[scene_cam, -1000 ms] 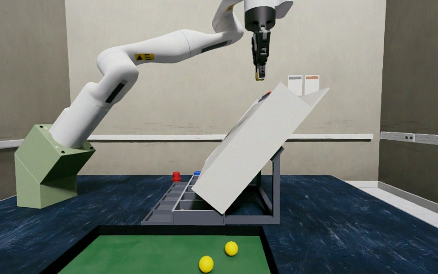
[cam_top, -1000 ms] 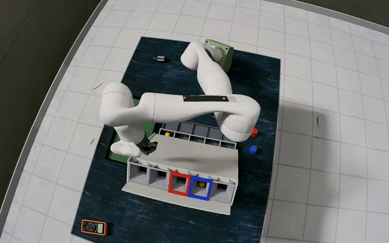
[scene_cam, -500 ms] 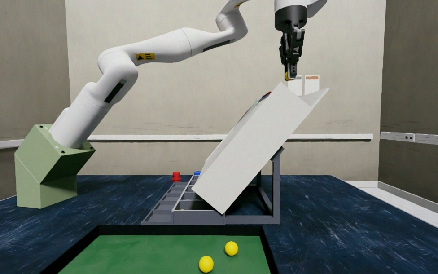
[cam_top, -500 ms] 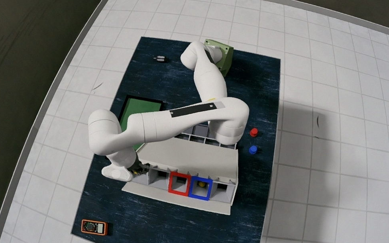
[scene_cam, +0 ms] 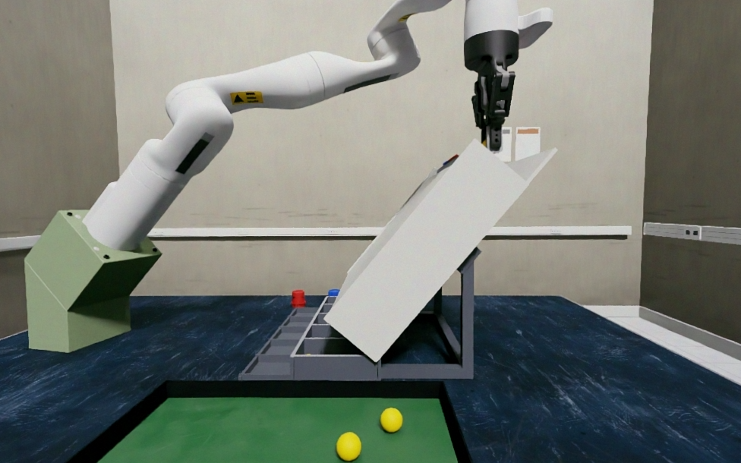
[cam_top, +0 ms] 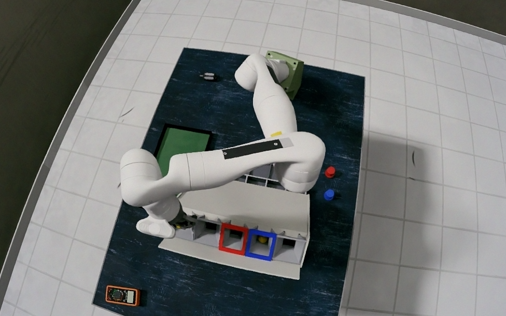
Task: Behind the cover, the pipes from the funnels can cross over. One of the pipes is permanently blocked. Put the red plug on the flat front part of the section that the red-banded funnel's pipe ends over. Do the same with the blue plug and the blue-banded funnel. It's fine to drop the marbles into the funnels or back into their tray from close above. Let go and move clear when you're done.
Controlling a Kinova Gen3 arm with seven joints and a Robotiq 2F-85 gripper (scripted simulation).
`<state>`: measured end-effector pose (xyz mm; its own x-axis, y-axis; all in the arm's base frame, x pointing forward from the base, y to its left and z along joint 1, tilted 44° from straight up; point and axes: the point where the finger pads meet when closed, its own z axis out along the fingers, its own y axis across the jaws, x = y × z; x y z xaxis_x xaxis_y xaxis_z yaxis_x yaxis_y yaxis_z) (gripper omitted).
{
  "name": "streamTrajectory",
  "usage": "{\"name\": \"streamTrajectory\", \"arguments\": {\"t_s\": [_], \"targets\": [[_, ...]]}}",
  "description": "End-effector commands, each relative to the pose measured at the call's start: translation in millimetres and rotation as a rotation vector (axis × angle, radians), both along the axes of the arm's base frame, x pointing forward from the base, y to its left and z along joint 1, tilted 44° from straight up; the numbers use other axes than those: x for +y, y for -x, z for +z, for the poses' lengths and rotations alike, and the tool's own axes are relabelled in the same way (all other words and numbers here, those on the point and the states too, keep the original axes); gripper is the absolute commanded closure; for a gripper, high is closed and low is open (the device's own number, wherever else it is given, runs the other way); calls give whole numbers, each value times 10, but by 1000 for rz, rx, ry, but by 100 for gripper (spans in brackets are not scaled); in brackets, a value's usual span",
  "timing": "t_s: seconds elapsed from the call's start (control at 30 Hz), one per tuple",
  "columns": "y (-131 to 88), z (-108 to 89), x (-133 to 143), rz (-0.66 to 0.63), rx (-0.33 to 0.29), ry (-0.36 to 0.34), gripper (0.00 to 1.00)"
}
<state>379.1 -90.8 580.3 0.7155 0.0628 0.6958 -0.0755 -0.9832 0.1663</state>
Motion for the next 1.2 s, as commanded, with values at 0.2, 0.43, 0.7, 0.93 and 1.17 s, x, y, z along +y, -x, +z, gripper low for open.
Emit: {"name": "streamTrajectory", "arguments": {"t_s": [0.2,0.43,0.7,0.93,1.17], "targets": [[-4,-1,-11,-3,-2,1,100],[-3,0,-11,-2,-2,1,0],[-3,0,-11,-2,-2,1,0],[-3,0,-11,-2,-3,1,0],[-3,0,-11,-2,-3,1,0]]}}
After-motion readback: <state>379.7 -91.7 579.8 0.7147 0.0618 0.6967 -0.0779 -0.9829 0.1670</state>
